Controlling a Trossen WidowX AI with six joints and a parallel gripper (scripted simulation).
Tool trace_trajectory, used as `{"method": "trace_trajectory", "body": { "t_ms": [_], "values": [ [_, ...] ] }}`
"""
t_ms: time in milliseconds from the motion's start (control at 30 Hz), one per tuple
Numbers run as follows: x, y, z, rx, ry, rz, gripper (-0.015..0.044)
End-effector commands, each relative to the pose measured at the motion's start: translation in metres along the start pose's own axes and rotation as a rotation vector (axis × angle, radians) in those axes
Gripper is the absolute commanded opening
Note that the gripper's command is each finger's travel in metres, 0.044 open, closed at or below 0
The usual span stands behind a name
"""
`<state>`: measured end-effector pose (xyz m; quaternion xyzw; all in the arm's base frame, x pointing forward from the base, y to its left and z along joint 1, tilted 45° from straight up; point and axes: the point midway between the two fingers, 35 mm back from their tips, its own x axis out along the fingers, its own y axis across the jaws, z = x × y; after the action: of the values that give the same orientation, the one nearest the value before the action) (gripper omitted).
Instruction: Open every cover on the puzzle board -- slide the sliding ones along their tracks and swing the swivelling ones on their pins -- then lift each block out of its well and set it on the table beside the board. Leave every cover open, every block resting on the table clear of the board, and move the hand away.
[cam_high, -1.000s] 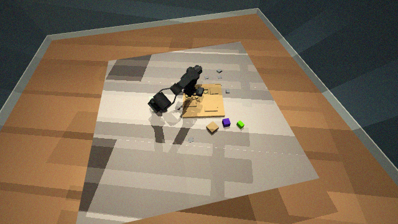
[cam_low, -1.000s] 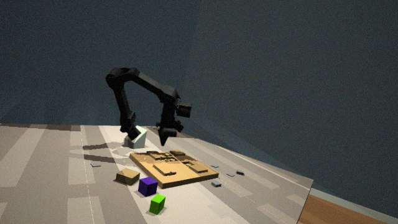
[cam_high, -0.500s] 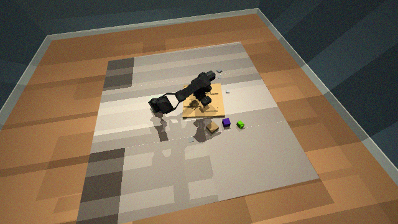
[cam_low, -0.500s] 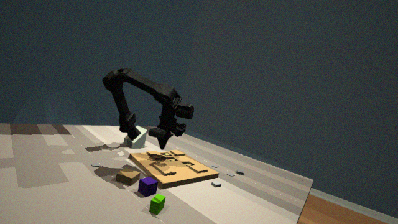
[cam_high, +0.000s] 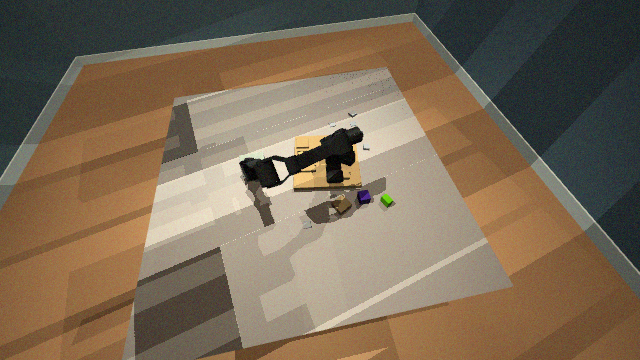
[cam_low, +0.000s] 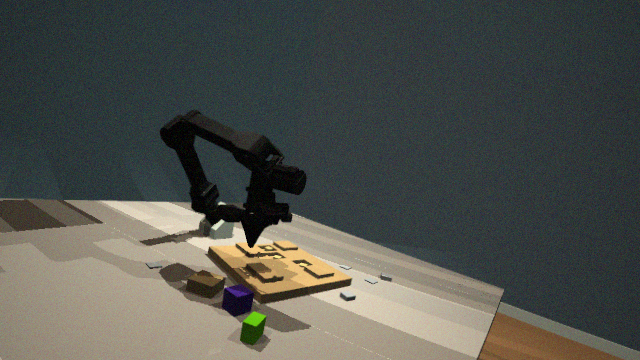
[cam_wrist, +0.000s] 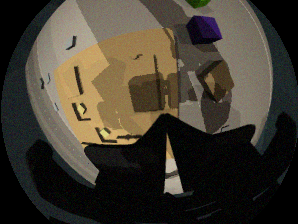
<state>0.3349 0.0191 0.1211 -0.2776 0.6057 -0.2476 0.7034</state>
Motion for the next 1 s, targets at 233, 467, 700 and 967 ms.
{"method": "trace_trajectory", "body": {
  "t_ms": [233,467,700,967],
  "values": [
    [-0.001,-0.002,0.002,0.024,-0.001,-0.004,0.0000],
    [-0.001,-0.002,0.002,0.024,-0.001,-0.004,0.0000],
    [0.003,-0.002,0.002,0.024,-0.002,-0.004,0.0000],
    [0.010,-0.002,0.003,0.024,-0.002,-0.003,0.0000]
  ]
}}
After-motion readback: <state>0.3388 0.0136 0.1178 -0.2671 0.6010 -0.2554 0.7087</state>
